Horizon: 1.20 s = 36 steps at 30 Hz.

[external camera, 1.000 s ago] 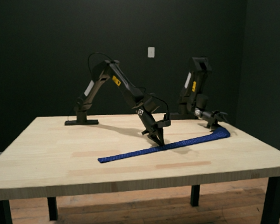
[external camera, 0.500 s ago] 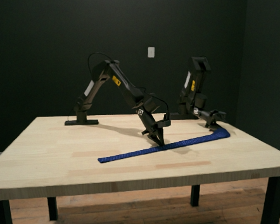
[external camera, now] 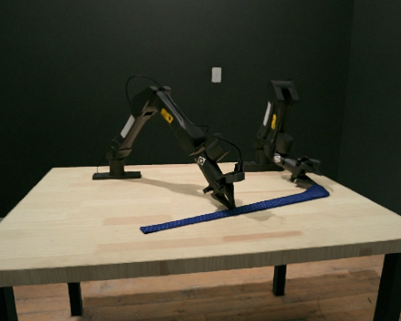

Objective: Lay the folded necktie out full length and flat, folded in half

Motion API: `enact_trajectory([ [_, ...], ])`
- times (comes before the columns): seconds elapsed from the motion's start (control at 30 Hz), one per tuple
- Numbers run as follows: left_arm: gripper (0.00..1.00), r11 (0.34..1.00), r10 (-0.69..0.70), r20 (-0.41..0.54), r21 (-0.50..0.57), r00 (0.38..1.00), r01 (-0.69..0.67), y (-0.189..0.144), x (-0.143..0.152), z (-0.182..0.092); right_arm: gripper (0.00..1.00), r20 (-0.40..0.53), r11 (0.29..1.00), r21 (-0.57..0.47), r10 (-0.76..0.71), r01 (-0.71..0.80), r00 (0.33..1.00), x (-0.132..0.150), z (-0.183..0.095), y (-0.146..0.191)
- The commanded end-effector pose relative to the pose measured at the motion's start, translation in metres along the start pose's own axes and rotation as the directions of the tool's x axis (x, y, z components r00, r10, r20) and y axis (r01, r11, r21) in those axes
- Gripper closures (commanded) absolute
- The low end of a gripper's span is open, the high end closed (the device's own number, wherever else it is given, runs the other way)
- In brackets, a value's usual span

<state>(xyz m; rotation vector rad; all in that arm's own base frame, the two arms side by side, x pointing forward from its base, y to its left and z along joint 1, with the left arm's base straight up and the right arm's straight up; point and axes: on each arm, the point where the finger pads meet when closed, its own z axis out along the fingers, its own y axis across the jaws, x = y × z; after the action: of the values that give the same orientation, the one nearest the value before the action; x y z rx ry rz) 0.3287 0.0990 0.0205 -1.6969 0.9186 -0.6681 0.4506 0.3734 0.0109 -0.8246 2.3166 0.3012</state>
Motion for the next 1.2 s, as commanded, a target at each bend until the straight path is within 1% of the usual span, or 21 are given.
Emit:
enact_trajectory([
  [0.0, 0.57, 0.996, -0.002, -0.013, 0.093, 1.0, 0.003, -0.001, -0.003, -0.01, 0.96, -0.008, 1.0, -0.004, -0.002, 0.002, 1.0, 0.004, 0.002, 0.0],
  [1.17, 0.57, 0.996, -0.002, -0.013, 0.093, 1.0, 0.003, 0.012, -0.003, -0.052, 0.96, -0.008, 1.0, -0.004, -0.002, 0.002, 1.0, 0.004, 0.002, 0.0],
])
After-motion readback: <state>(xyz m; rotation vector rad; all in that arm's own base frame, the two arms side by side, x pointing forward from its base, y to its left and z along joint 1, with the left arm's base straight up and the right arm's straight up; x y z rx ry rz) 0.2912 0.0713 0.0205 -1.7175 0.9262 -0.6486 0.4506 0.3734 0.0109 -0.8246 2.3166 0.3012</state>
